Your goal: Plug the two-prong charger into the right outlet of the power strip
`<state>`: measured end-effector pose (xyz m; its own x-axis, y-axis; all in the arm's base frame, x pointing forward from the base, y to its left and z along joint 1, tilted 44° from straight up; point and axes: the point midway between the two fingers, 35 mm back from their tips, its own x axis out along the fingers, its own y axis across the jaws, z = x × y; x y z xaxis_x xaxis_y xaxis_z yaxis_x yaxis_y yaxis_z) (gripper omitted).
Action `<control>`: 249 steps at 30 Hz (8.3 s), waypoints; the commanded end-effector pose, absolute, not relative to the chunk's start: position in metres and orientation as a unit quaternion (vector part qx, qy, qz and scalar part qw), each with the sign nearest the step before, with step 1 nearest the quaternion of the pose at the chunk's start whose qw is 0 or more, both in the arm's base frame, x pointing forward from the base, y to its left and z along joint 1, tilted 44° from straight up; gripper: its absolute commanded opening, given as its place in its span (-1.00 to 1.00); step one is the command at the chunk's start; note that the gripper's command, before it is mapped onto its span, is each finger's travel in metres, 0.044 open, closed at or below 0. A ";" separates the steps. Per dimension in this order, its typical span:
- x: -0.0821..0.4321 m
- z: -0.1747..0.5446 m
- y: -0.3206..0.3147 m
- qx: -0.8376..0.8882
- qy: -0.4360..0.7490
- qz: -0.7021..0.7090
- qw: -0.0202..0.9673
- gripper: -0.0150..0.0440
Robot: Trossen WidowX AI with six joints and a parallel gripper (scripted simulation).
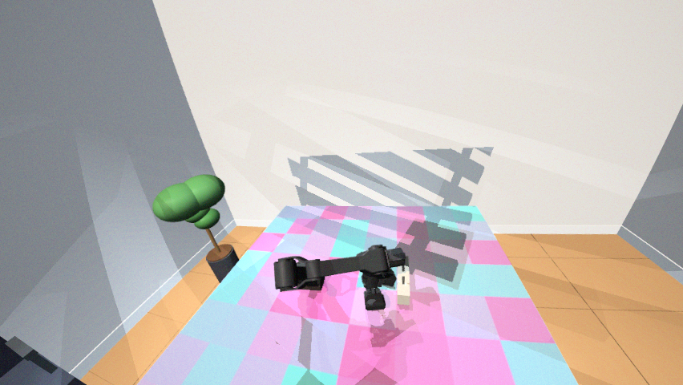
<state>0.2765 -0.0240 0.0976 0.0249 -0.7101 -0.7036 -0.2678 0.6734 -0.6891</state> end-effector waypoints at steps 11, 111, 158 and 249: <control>0.278 0.056 -0.003 -0.321 0.665 -0.212 0.640 -0.49; 0.324 0.007 0.022 -0.266 0.648 -0.261 0.665 -0.49; 0.328 0.007 0.022 -0.266 0.648 -0.261 0.665 -0.49; 0.346 0.009 0.023 -0.265 0.647 -0.261 0.665 -0.49</control>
<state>0.3391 0.0231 0.0072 0.0120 -0.6921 -0.7217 -0.0065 0.7217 -0.6922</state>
